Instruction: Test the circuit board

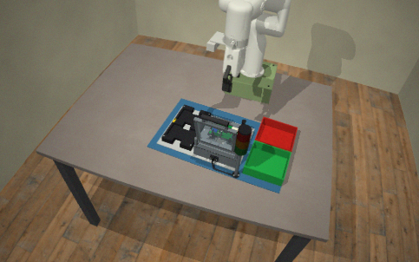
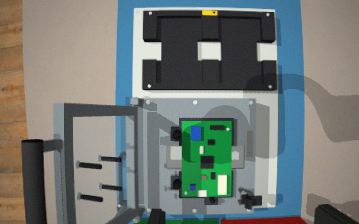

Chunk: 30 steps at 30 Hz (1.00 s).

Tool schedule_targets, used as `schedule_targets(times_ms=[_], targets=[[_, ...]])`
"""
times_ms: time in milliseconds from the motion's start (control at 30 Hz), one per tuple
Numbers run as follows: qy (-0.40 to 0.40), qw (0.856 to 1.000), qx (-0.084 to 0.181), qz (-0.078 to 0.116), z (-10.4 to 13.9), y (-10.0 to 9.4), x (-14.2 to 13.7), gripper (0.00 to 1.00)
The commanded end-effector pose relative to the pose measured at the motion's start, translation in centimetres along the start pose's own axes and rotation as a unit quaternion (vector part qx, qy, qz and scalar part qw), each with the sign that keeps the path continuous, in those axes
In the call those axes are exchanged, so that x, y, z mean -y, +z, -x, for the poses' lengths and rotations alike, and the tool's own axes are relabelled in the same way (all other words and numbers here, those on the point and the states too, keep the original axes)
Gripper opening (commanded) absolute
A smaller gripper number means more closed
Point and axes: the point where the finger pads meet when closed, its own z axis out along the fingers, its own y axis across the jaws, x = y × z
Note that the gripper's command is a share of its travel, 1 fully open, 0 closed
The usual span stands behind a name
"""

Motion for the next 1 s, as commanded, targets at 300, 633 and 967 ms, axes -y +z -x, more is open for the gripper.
schedule_targets(times_ms=[300, 633, 967], targets=[[0.0, 1.0, 0.0, 0.0, 0.0, -1.2, 0.0, 0.52], [0.0, 1.0, 0.0, 0.0, 0.0, -1.2, 0.4, 0.52], [0.0, 1.0, 0.0, 0.0, 0.0, -1.2, 5.8, 0.52]])
